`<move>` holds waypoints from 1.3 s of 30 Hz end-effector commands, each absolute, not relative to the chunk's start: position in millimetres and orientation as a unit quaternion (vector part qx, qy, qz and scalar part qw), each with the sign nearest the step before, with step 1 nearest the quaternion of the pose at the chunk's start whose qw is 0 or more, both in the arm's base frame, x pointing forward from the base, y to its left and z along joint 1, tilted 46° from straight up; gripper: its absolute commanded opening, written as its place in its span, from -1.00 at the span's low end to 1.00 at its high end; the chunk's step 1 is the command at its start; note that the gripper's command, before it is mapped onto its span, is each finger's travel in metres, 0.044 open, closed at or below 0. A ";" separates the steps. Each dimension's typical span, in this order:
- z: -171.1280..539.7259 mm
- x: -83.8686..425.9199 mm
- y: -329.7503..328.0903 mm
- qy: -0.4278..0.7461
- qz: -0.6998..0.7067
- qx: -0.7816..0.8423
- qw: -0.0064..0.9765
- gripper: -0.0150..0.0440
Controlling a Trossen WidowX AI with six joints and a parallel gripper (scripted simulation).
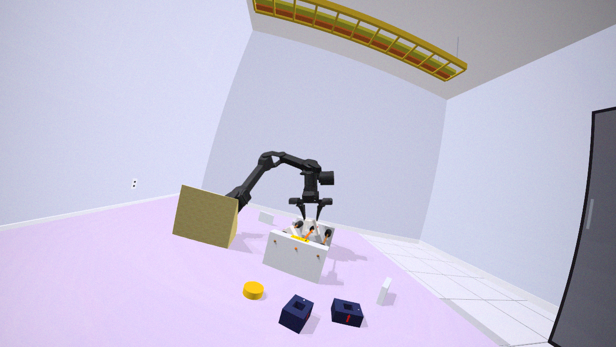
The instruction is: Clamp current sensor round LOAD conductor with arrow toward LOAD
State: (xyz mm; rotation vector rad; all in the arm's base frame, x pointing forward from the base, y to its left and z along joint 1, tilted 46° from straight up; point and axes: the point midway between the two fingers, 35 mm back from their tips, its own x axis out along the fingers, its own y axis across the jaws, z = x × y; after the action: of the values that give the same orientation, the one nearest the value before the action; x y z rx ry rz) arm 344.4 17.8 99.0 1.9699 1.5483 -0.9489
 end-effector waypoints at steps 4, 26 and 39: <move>90.2 345.5 24.8 0.561 -0.345 0.718 0.226 -0.49; 83.9 346.4 31.8 0.563 -0.344 0.716 0.229 -0.49; 83.9 346.4 31.8 0.563 -0.344 0.716 0.229 -0.49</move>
State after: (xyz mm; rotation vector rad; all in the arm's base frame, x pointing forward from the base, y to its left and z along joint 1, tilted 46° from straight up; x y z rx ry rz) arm 345.8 32.5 82.9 1.9716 1.5519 -0.9515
